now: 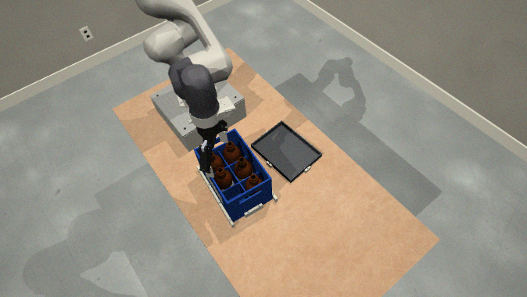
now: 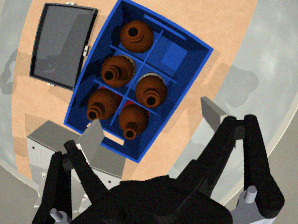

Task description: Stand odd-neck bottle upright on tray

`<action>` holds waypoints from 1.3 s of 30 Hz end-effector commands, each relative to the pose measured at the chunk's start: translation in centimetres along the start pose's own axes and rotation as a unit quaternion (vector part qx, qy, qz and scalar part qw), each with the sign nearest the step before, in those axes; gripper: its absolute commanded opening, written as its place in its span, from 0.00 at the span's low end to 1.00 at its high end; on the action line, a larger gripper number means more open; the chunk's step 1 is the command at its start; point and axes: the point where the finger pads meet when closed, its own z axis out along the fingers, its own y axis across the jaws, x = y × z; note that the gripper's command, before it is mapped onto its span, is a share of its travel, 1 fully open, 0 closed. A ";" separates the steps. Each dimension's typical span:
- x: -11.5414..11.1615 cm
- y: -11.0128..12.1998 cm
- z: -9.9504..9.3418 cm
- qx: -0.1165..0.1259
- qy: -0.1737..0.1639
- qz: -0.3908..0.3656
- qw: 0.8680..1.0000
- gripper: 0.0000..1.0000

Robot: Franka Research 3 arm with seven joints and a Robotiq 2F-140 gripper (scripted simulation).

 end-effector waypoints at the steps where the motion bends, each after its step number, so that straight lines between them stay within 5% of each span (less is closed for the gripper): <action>1: 0.2 0.0 0.0 0.000 0.004 -0.019 1.000 1.00; 15: 0.2 0.0 0.0 0.000 0.004 -0.019 1.000 1.00; 16: 0.2 0.0 0.0 0.000 0.004 -0.019 1.000 0.10; 39: 0.2 0.0 0.0 0.000 0.004 -0.019 1.000 0.10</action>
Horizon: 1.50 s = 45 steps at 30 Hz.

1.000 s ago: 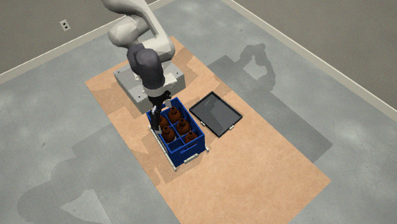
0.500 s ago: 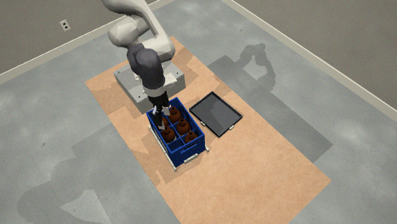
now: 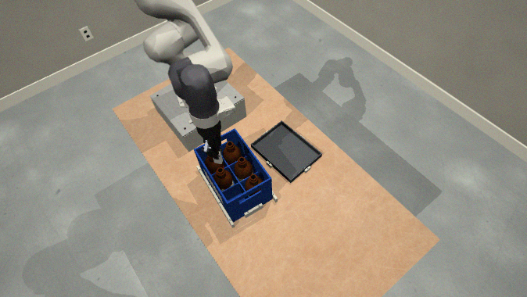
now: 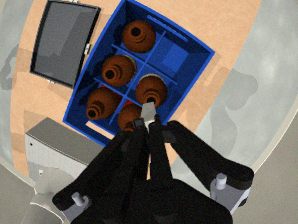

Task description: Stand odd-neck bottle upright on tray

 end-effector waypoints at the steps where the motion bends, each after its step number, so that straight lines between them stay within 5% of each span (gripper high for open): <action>1: 0.1 0.0 0.0 0.000 0.002 -0.001 1.000 0.10; 19: -0.4 0.0 0.0 0.000 0.002 -0.001 1.000 0.10; 20: -0.4 0.0 0.0 0.000 0.002 -0.001 1.000 0.44; 45: -0.4 0.0 0.0 0.000 0.002 -0.001 1.000 0.44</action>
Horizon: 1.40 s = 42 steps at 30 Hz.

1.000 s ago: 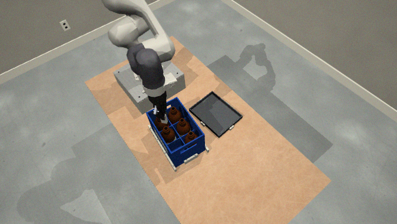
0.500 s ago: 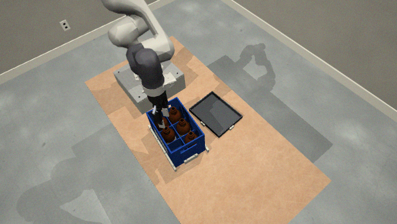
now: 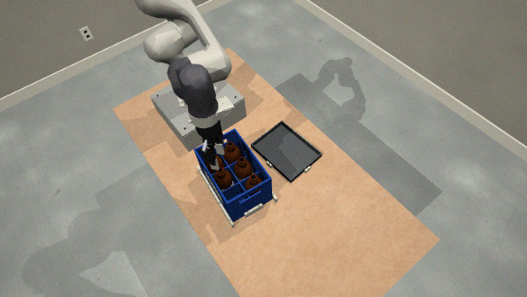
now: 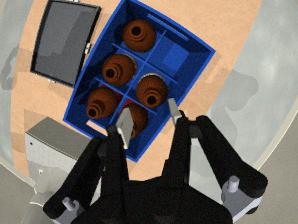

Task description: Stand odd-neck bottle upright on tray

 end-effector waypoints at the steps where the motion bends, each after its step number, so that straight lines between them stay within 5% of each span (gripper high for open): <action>1: -0.1 0.1 0.0 -0.001 0.000 -0.001 1.000 0.44; 42: -0.2 0.1 2.3 -0.001 0.000 -0.001 1.000 0.44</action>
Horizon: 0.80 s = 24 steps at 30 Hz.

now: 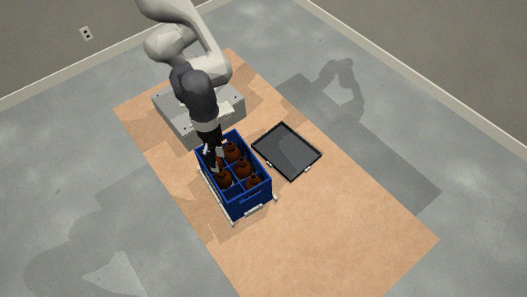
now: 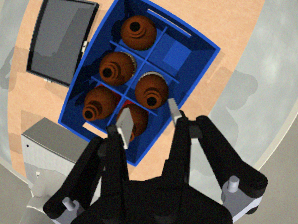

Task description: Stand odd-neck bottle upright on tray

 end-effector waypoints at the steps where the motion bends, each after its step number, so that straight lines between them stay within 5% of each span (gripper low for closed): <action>1: 0.1 0.2 0.5 -0.002 0.004 -0.001 1.000 0.44; 24: 0.2 0.2 2.3 -0.002 0.004 -0.001 1.000 0.44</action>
